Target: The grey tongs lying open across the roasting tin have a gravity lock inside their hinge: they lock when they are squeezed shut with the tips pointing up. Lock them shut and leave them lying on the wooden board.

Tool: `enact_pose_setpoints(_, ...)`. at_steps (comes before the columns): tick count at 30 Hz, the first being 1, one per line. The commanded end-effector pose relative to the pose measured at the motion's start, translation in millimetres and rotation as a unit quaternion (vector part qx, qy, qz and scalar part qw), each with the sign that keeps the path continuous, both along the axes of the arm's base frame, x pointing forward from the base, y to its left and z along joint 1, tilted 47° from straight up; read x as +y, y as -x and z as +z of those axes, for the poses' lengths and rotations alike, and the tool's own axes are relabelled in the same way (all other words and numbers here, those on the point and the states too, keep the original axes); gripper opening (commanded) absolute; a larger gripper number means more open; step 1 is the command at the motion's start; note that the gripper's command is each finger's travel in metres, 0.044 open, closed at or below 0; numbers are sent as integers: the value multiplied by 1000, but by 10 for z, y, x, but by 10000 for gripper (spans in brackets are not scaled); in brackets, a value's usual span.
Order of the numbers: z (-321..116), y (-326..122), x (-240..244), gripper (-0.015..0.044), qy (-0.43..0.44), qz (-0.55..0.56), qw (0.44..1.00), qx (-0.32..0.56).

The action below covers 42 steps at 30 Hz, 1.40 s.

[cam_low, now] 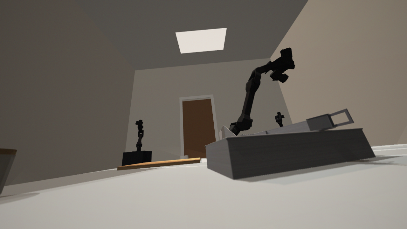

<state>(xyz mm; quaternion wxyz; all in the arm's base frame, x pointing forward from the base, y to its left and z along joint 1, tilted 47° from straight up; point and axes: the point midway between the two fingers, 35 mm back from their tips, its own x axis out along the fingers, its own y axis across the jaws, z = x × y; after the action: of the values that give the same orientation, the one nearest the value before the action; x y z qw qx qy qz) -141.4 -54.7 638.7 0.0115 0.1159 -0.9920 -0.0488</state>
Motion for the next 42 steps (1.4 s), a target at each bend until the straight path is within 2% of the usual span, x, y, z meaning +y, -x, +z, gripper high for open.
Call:
enact_pose_setpoints(1,0,0,0,426,0,0,1000,0)
enact_pose_setpoints(2,0,7,26,440,5,-3,1000,-1)
enact_pose_setpoints(22,-4,90,1017,440,177,-153,972,28)
enact_pose_setpoints(29,-49,-30,1586,440,271,-231,933,58)
enact_pose_setpoints(32,-135,-153,1940,440,339,-267,899,73)
enact_pose_setpoints(35,-140,-247,2080,440,356,-297,881,95)
enact_pose_setpoints(42,-333,-606,2617,440,473,-355,792,150)
